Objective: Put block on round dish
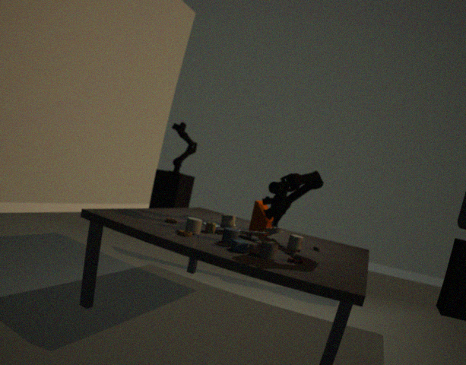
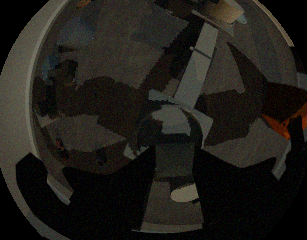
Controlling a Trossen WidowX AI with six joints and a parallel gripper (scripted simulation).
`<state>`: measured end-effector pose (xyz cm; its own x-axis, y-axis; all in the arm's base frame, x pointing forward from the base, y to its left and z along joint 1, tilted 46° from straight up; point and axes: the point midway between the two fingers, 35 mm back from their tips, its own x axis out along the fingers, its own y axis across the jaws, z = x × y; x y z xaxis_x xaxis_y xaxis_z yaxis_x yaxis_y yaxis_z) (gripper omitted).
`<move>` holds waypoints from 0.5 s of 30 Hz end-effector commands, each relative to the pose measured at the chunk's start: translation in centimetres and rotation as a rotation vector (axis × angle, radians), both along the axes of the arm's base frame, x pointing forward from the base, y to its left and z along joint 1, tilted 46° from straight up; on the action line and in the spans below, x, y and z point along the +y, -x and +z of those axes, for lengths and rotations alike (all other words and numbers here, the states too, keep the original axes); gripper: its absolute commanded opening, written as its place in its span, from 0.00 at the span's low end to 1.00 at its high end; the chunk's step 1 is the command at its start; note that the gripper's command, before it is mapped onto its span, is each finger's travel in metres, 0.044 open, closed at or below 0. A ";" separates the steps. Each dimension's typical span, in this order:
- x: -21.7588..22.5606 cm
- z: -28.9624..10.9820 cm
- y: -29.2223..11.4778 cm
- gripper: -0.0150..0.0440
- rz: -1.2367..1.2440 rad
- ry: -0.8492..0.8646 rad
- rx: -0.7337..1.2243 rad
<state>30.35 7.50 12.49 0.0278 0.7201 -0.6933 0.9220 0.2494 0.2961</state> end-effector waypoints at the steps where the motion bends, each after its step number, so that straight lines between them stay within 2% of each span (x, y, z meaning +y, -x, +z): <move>1: -1.5 1.3 -0.2 0.25 -0.001 0.006 -0.008; 10: -4.8 4.7 0.3 0.25 0.000 0.002 -0.007; 15: -5.3 4.7 0.3 0.25 -0.002 0.002 -0.005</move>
